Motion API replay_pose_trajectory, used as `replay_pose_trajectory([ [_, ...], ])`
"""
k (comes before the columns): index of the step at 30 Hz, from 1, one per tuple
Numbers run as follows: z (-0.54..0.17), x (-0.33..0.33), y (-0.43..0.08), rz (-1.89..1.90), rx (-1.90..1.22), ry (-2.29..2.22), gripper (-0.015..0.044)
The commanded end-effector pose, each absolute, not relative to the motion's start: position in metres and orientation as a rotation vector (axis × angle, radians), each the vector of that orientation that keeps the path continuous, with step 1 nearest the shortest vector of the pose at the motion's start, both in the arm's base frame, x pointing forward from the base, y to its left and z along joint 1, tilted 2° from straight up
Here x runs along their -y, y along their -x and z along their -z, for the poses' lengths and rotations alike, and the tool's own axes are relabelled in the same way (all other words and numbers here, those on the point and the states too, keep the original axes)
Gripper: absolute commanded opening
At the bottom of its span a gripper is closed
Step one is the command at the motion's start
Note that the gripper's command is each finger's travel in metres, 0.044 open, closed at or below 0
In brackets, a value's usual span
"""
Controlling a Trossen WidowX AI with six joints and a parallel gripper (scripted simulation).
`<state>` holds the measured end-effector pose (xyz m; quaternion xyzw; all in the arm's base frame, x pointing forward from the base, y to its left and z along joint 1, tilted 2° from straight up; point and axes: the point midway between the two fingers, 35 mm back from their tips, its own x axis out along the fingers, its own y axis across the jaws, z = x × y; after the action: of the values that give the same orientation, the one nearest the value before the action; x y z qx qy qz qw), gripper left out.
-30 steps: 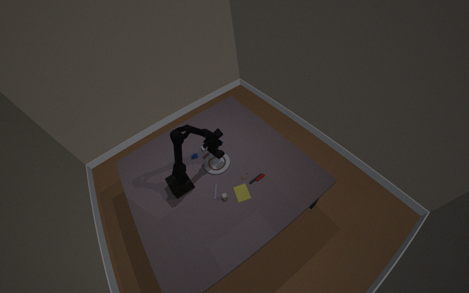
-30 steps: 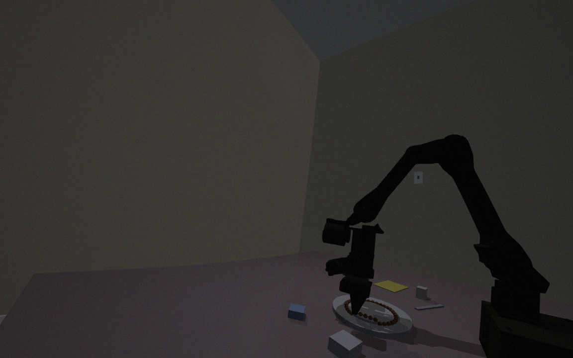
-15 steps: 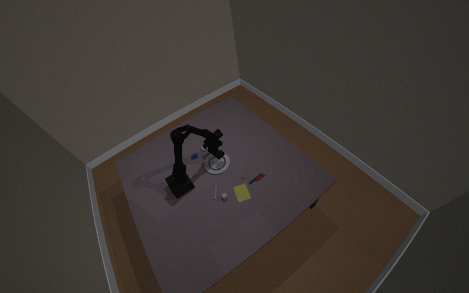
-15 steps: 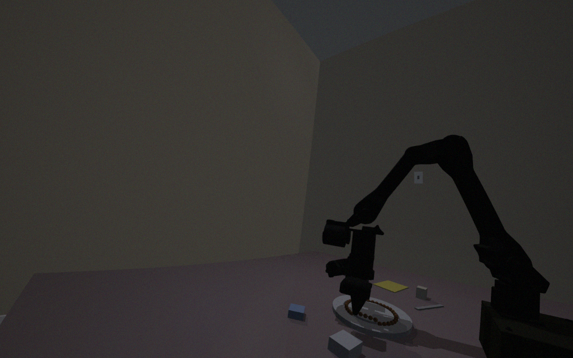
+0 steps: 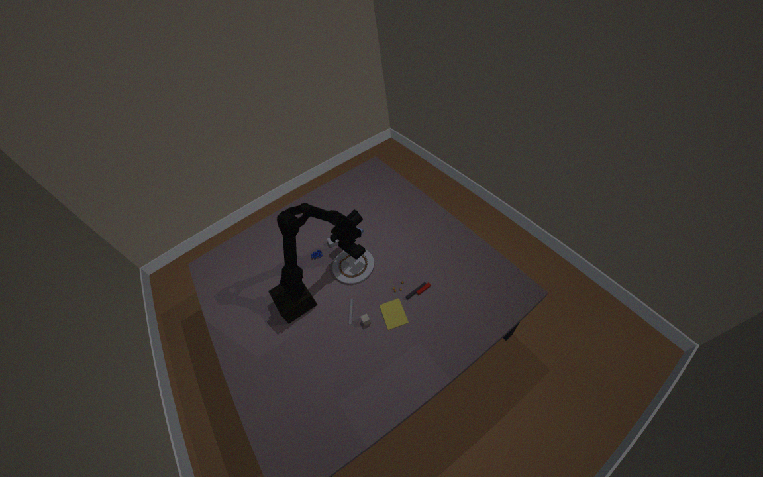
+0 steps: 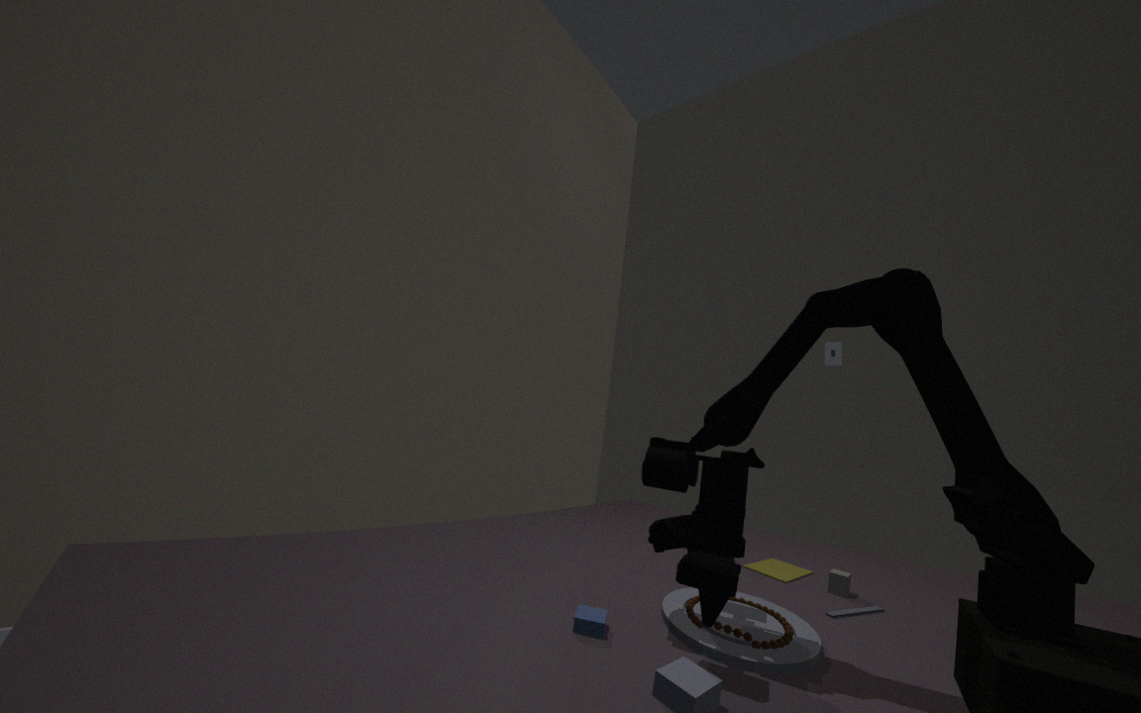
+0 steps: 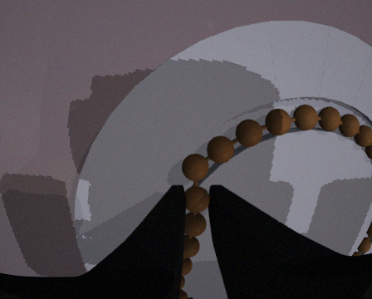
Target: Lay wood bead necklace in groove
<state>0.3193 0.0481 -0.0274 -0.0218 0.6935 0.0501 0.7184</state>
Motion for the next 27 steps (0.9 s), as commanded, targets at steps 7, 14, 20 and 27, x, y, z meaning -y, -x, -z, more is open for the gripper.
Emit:
replay_pose_trajectory([
  [7,0.0272,-0.0481,-0.3194,-0.111,-1.534,0.048,0.0000],
  [14,0.0272,-0.0481,-0.3194,-0.111,-1.534,0.048,0.0000],
  [20,0.0254,-0.0480,-0.3191,-0.112,-1.534,0.049,0.0000],
  [27,0.0212,-0.0518,-0.3188,-0.115,-1.535,0.051,0.0000],
])
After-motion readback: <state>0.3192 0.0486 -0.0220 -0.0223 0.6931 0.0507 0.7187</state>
